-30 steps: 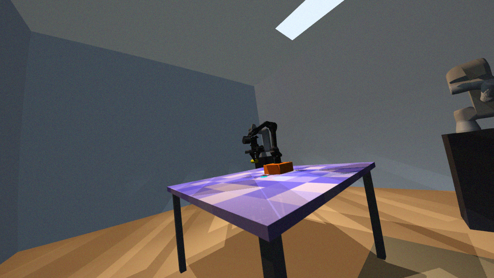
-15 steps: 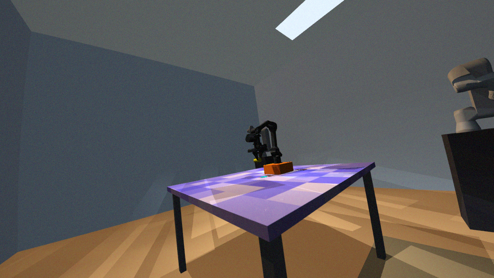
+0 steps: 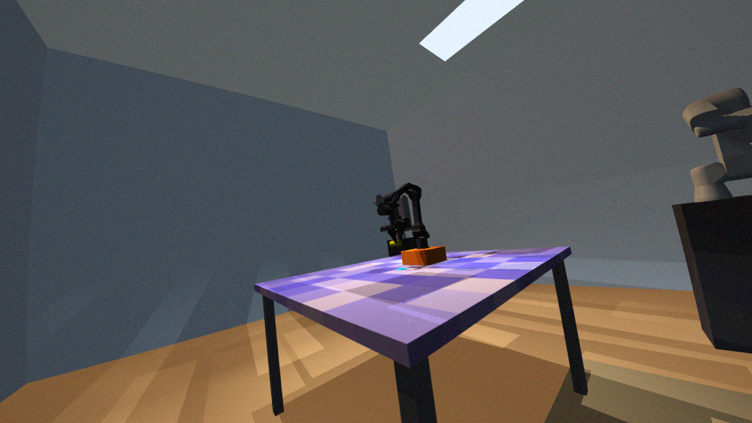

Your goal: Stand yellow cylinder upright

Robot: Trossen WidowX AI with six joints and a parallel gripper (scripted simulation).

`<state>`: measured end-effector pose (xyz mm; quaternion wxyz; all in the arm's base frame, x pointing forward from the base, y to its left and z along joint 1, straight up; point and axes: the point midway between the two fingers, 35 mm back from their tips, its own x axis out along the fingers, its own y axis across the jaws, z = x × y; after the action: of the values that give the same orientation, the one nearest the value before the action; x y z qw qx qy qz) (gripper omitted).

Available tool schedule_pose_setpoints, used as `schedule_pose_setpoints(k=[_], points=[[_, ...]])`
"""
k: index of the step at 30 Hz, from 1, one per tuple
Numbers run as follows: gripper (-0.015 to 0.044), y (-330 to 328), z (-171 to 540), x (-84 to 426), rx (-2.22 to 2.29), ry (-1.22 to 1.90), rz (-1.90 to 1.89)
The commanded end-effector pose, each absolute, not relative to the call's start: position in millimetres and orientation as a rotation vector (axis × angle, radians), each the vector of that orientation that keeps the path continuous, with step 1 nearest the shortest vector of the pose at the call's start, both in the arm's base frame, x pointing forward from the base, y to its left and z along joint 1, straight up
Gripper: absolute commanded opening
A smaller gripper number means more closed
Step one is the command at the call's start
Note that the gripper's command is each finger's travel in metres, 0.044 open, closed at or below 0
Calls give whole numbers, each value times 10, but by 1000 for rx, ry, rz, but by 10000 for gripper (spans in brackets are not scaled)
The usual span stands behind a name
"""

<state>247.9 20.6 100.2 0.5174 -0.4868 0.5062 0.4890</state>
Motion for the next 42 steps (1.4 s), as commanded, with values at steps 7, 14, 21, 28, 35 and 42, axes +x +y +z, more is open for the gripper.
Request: schedule_pose_setpoints(k=[7,14,21,28,35,42], points=[[105,208,957,2435,-1124,1202,1254],[105,200,925,2405,-1089,1190,1307],[105,195,898,2375,-1053,1174,1356],[105,190,874,2348,-1015,1155,1403],[105,187,854,2322,-975,1132,1446],[105,185,838,2299,-934,1106,1486]])
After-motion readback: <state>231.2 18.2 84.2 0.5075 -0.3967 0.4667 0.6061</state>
